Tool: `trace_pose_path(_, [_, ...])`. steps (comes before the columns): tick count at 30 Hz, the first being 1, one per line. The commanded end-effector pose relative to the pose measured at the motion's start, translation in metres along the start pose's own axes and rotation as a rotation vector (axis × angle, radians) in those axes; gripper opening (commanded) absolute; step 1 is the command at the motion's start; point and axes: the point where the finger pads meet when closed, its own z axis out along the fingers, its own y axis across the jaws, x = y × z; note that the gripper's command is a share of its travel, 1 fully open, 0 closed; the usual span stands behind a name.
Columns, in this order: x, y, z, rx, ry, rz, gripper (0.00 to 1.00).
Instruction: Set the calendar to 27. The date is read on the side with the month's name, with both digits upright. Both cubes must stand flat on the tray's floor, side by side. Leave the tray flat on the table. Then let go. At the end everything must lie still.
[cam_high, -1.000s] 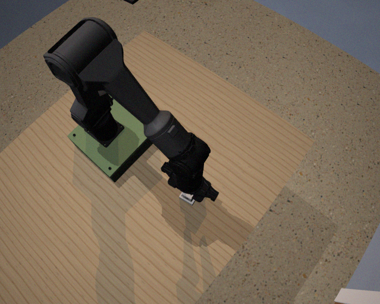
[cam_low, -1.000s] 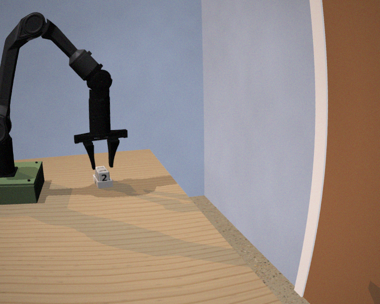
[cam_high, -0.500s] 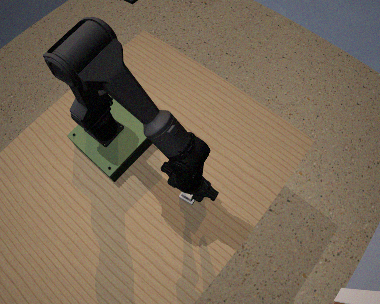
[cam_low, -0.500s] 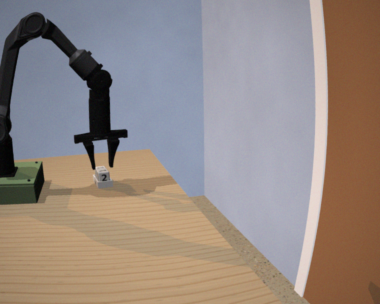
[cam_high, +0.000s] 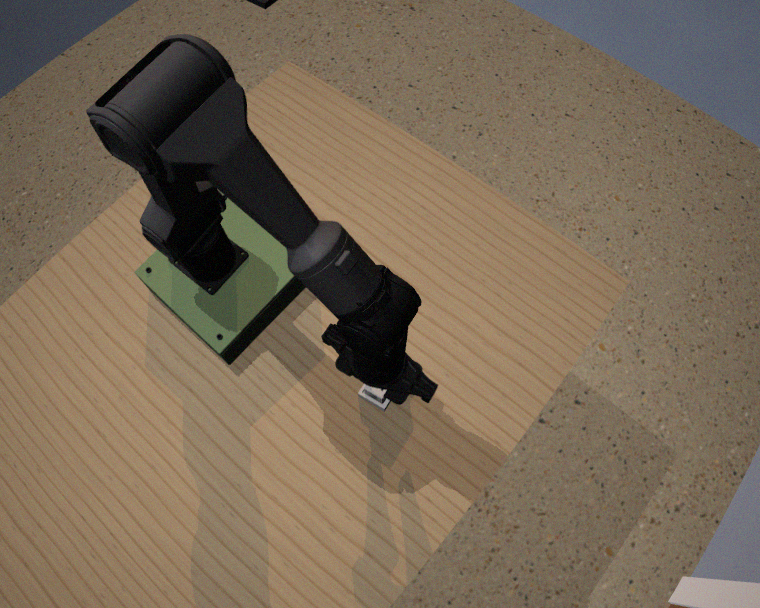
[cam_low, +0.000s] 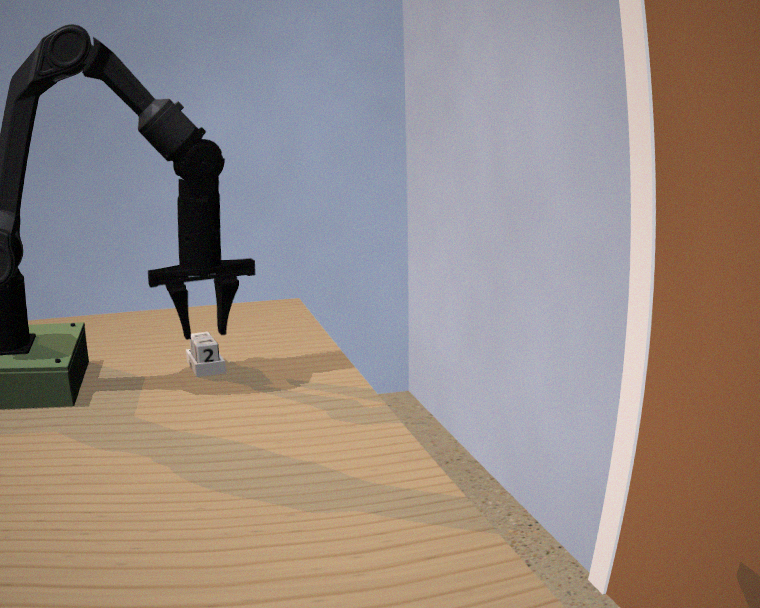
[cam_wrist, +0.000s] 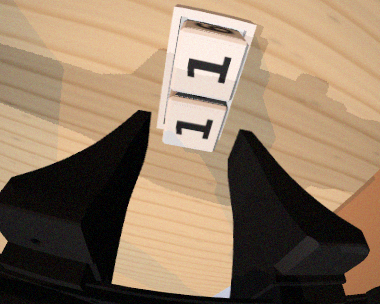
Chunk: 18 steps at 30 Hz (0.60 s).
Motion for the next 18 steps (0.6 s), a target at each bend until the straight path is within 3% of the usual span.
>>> trace_pose_path(1, [0.0, 0.0, 0.0, 0.0, 0.001, 0.0, 0.6])
trace_pose_path(18, [0.0, 0.001, 0.015, -0.003, 0.001, 0.0, 0.6])
